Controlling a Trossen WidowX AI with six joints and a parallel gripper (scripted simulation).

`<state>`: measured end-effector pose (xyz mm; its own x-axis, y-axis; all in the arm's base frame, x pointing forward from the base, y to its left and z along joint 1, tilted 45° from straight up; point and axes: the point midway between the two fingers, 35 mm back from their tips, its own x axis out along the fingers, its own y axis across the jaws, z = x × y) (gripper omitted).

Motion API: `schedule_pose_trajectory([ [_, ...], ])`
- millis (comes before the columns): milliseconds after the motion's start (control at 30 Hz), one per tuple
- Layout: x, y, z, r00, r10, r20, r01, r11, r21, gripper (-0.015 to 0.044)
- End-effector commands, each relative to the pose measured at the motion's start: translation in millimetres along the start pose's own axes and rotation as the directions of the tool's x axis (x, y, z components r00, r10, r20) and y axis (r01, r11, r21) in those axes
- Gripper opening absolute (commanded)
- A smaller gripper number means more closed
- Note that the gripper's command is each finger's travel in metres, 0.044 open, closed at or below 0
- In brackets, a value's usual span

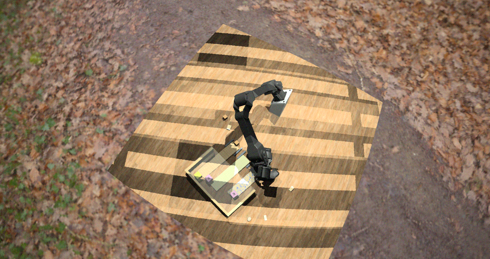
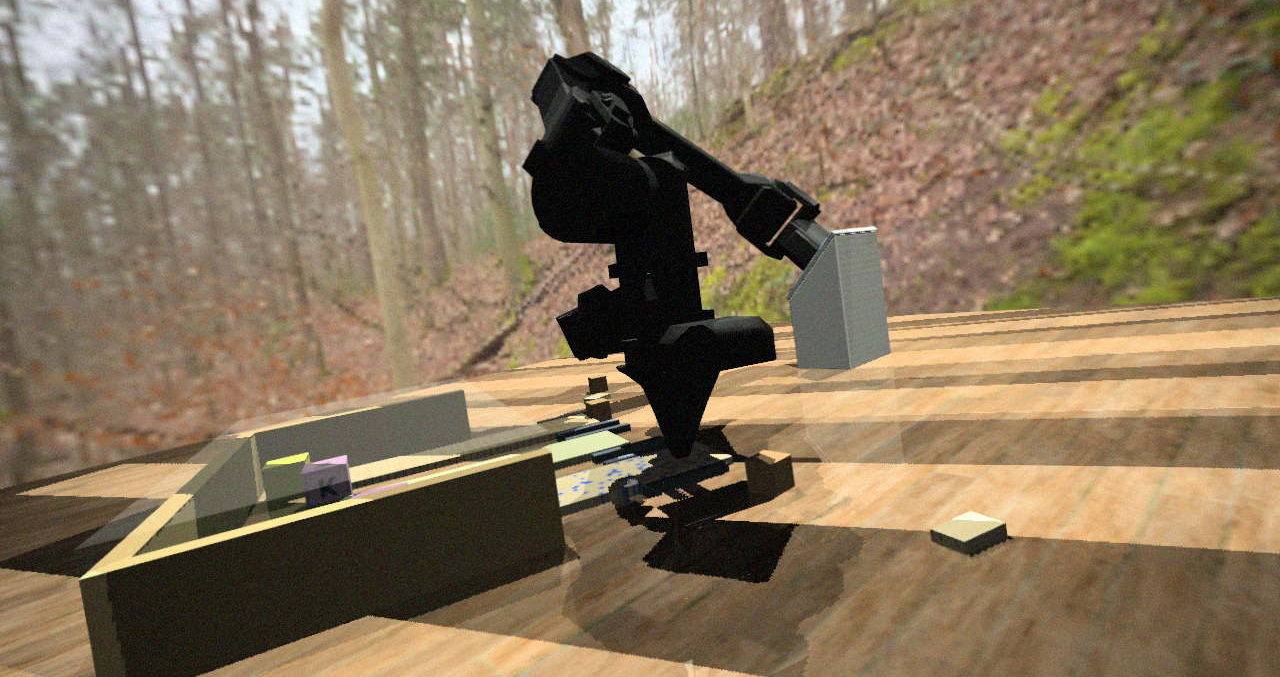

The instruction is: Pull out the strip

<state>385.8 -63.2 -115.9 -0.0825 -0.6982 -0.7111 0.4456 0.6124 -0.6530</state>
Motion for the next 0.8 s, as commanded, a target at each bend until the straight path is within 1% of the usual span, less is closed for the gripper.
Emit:
schedule_pose_trajectory([
  [0, 4, -1, -10, 1.000, -0.003, -0.016, 0.003, 1.000, -0.005, 0.0000],
  [767, 4, -2, -47, 1.000, -0.002, -0.017, 0.002, 1.000, -0.006, 0.0000],
])
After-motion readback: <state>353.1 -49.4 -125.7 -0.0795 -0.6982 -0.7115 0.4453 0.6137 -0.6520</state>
